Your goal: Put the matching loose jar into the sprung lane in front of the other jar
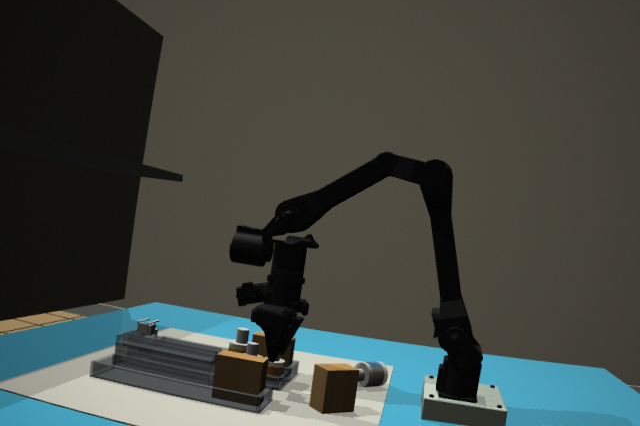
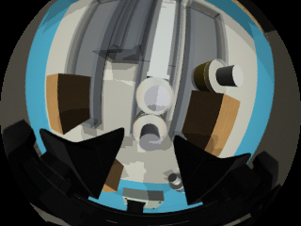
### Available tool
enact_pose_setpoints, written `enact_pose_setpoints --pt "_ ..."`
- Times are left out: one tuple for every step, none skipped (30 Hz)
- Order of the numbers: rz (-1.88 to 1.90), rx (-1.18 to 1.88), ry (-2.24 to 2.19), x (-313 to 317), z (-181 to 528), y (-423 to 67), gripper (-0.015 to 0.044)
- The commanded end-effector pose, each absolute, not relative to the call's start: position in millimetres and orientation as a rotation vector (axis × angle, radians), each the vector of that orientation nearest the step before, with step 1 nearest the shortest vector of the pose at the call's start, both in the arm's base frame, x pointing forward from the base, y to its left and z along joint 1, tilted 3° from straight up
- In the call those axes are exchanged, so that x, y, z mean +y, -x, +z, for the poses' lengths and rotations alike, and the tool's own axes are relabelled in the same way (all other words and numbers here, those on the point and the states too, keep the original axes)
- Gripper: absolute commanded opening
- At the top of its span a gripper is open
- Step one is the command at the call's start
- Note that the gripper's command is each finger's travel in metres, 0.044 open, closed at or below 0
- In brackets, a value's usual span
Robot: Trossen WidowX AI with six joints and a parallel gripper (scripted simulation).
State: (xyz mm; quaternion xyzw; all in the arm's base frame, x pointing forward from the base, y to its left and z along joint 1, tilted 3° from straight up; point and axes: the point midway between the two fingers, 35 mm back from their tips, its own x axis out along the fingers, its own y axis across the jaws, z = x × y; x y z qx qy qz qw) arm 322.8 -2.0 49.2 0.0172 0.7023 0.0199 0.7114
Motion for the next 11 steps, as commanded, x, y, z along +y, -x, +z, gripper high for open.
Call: enact_pose_setpoints --pt "0.048 1.564 -0.037 -2 50 -312 0.0294" --pt "0.048 1.564 -0.037 -2 50 -308 0.0294" --pt "0.048 1.564 -0.037 -2 51 -304 0.0294" --pt "0.048 1.565 -0.037 -2 51 -301 0.0294" --pt "0.048 1.565 -0.037 -2 51 -297 0.0294" --pt "0.048 1.565 -0.037 -2 51 -294 0.0294" --pt "0.048 1.565 -0.037 -2 51 -290 0.0294" --pt "0.048 1.566 -0.037 -2 51 -286 0.0294" --pt "0.048 1.566 -0.037 -2 51 -283 0.0294" --pt "0.048 1.566 -0.037 -2 51 -279 0.0294" --pt "0.048 1.567 -0.037 -2 51 -276 0.0294"
